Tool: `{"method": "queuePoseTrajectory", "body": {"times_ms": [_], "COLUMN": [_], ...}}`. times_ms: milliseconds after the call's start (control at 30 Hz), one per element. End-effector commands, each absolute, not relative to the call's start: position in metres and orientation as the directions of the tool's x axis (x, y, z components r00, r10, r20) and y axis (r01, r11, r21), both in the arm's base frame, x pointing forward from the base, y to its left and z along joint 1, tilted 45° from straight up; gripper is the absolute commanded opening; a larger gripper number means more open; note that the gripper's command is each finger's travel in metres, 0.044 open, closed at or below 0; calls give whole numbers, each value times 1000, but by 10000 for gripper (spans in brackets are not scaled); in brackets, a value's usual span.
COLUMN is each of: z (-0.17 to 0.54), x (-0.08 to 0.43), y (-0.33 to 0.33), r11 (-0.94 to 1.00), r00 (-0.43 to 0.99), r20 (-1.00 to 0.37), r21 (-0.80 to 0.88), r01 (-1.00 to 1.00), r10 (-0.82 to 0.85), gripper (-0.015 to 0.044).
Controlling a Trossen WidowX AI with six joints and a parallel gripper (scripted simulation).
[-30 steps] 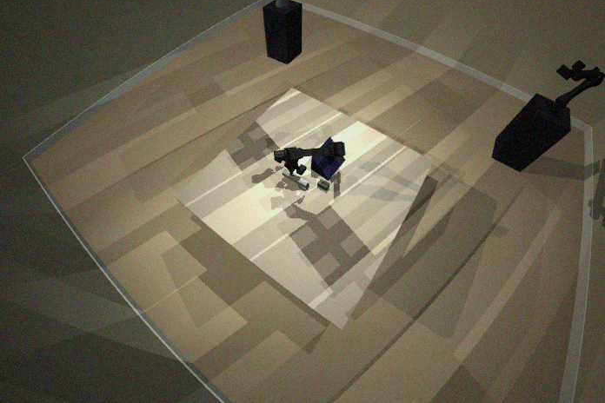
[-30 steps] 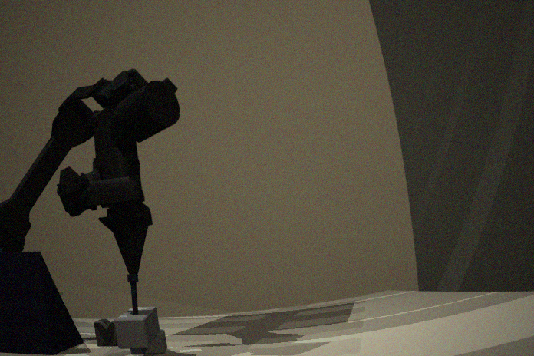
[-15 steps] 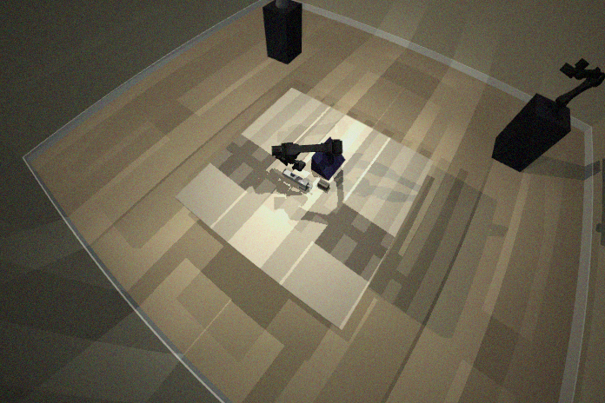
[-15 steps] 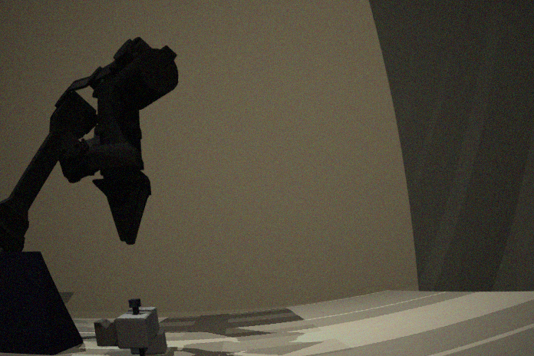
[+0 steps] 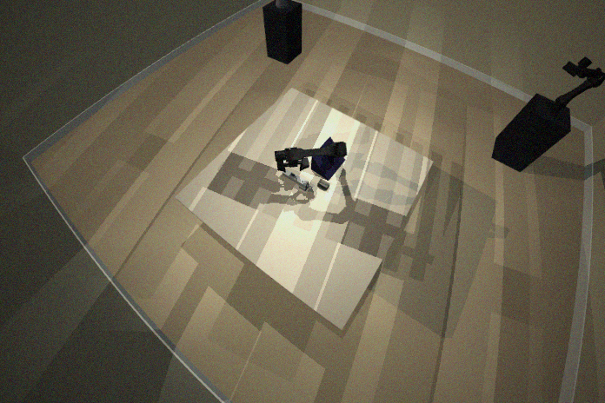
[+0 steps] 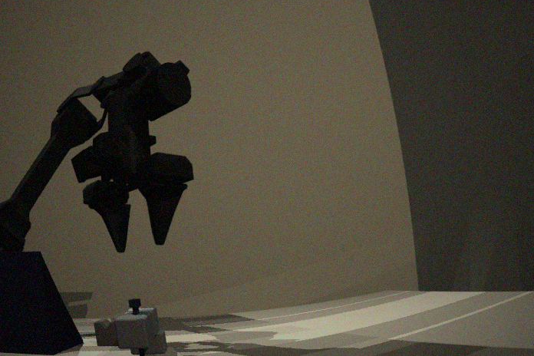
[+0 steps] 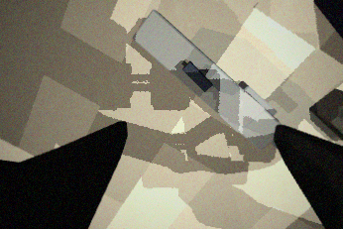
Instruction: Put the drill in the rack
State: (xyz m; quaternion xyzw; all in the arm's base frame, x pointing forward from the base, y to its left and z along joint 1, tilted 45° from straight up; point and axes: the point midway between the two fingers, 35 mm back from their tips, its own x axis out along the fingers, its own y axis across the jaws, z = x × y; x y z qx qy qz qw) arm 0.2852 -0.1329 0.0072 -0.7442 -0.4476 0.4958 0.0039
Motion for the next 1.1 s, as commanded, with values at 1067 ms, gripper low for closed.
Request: {"method": "queuePoseTrajectory", "body": {"times_ms": [1067], "z": [35], "x": [288], "y": [-9], "r11": [657], "r00": [101], "r20": [-725], "r21": [545], "r01": [-521], "r10": [681], "gripper": [440]}}
